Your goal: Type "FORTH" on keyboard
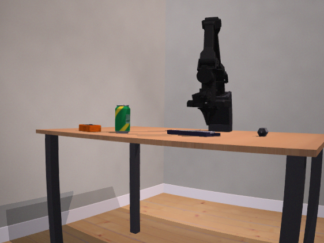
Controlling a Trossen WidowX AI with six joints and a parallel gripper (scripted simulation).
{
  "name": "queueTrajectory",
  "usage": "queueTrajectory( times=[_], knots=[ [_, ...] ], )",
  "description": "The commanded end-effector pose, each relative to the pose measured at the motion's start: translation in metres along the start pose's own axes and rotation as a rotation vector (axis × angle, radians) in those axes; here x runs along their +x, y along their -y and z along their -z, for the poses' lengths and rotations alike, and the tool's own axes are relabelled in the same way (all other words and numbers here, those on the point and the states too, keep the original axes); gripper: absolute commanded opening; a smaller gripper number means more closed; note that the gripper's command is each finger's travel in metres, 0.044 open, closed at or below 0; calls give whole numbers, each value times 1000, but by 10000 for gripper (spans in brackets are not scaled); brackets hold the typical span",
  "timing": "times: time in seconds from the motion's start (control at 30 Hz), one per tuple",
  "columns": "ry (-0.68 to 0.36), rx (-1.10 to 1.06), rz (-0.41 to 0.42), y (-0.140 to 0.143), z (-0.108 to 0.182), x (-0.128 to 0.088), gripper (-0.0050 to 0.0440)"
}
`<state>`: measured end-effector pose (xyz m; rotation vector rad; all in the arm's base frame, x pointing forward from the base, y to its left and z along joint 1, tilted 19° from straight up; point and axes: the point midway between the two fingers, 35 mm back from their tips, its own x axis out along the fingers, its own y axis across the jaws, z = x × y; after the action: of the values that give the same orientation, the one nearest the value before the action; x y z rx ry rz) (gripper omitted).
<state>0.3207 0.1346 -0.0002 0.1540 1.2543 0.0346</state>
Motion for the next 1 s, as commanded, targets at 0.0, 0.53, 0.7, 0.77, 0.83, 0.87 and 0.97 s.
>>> queueTrajectory(
  times=[0.0,0.53,0.7,0.77,0.83,0.87,0.97],
  knots=[
    [18,2,-14,-3,-6,-6,-50],
    [17,0,-9,65,-6,-5,-50],
    [17,0,-9,65,-6,-5,-50],
    [22,-2,-13,67,-5,-7,-50],
    [22,-2,-12,76,-6,-7,-50],
    [22,-2,-11,84,-7,-6,-50],
    [10,-2,-6,116,-4,-3,-50]
  ],
)
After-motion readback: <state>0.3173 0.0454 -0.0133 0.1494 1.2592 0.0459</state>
